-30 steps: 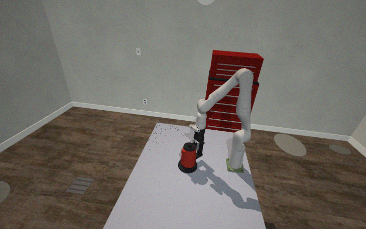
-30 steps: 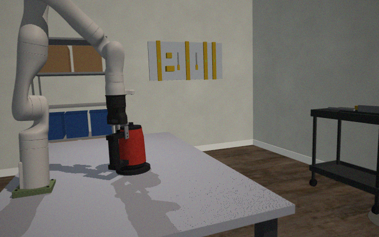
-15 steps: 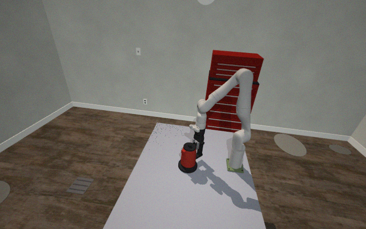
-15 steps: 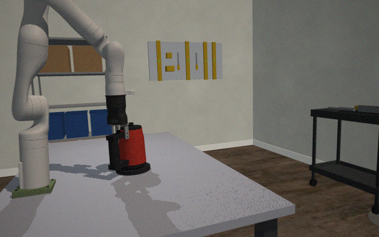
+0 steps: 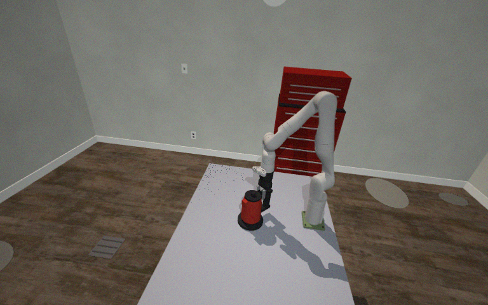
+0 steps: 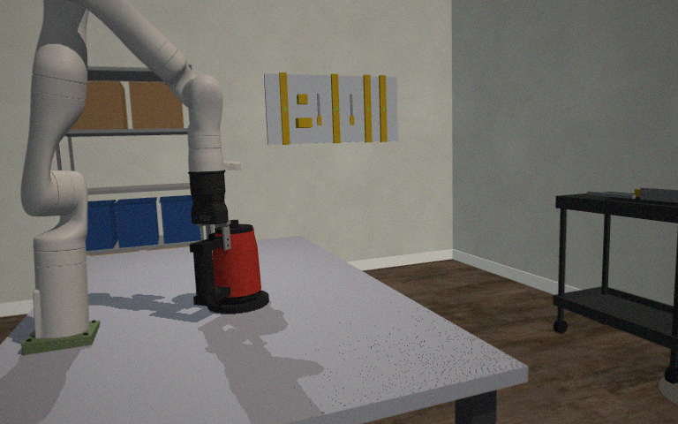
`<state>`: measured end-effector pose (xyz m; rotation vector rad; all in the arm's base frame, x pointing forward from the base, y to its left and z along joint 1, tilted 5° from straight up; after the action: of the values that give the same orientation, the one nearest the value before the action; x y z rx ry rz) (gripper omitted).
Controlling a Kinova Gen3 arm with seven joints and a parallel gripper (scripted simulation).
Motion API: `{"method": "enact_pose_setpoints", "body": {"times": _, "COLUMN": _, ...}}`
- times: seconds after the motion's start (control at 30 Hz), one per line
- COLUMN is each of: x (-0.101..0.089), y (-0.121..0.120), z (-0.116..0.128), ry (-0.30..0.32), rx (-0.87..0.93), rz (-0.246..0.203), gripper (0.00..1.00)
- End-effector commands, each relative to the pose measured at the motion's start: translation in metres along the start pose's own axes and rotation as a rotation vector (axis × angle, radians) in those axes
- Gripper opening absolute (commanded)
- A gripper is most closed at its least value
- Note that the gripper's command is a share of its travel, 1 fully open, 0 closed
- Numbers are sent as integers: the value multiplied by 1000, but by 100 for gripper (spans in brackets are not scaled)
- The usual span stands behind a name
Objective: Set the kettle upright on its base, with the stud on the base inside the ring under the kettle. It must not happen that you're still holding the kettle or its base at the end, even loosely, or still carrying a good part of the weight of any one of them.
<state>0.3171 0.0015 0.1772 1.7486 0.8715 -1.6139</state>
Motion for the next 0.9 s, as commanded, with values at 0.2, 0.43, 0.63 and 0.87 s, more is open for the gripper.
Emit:
{"method": "enact_pose_setpoints", "body": {"times": 0.2, "x": 0, "y": 0, "z": 0, "ry": 1, "rx": 0, "rz": 1, "gripper": 0}}
{"method": "enact_pose_setpoints", "body": {"times": 0.43, "x": 3, "y": 0, "z": 0, "ry": 1, "rx": 0, "rz": 1, "gripper": 0}}
{"method": "enact_pose_setpoints", "body": {"times": 0.63, "x": 3, "y": 0, "z": 0, "ry": 1, "rx": 0, "rz": 1, "gripper": 0}}
{"method": "enact_pose_setpoints", "body": {"times": 0.87, "x": 3, "y": 0, "z": 0, "ry": 1, "rx": 0, "rz": 1, "gripper": 0}}
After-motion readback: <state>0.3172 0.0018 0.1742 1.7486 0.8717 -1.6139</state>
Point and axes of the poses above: the point where the finger pads meet when closed, its own x axis out along the fingers, its own y axis across the jaws, z = x × y, the point moved 1 cm from there along -x, back along the fingers, and after that the axes turned 8 degrees about -x, right-handed, at the moved point
